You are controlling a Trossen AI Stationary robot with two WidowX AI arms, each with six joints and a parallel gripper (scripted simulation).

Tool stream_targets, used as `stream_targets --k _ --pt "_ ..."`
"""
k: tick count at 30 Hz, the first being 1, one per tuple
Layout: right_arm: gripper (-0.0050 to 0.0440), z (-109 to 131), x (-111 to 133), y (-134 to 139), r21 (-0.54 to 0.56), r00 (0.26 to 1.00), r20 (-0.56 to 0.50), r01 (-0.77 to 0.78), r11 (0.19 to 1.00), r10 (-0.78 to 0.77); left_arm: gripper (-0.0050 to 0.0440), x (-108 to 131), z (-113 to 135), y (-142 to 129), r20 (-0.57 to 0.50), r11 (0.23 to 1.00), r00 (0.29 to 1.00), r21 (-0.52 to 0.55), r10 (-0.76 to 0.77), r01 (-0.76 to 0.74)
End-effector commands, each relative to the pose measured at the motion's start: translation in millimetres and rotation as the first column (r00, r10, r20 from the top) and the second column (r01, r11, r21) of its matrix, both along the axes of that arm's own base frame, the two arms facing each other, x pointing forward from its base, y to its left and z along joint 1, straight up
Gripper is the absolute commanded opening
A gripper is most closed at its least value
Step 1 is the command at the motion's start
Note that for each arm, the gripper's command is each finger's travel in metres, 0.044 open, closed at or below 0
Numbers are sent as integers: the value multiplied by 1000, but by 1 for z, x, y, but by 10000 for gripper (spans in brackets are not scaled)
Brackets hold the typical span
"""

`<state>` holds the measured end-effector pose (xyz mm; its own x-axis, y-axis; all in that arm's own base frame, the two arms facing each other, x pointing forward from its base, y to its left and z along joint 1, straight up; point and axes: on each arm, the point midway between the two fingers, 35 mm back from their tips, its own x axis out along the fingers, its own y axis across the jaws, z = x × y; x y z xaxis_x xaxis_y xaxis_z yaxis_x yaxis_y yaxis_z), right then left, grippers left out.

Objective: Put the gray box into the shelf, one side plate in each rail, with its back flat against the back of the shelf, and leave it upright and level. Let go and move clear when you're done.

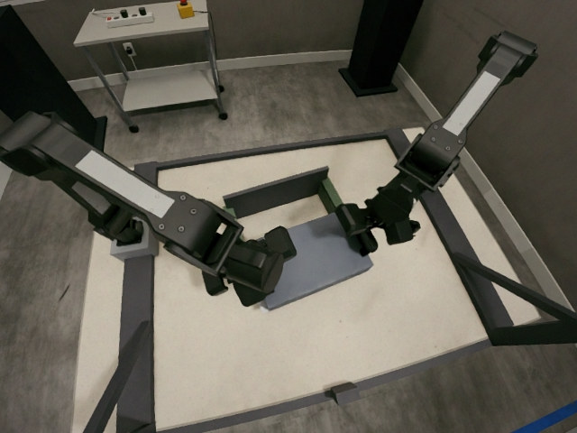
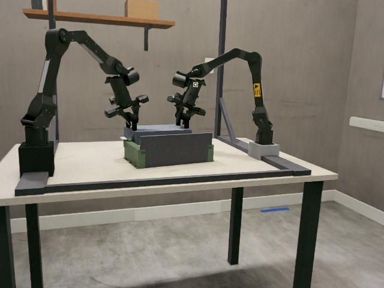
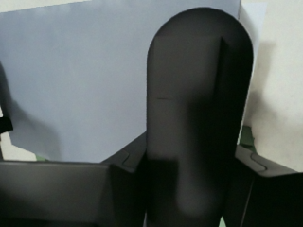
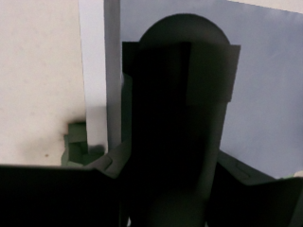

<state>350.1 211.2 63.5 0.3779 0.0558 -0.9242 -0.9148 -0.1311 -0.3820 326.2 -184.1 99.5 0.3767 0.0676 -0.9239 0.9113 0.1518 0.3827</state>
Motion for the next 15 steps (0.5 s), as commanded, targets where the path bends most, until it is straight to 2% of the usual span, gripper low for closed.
stream_targets --k 1,15 --pt "106 33 3 -4 51 998 66 -5 999 2 103 0 30 6 69 999 998 -50 1 2" --pt "106 31 7 -35 48 998 67 -5 999 2 103 -4 28 37 61 999 998 -35 -20 22"
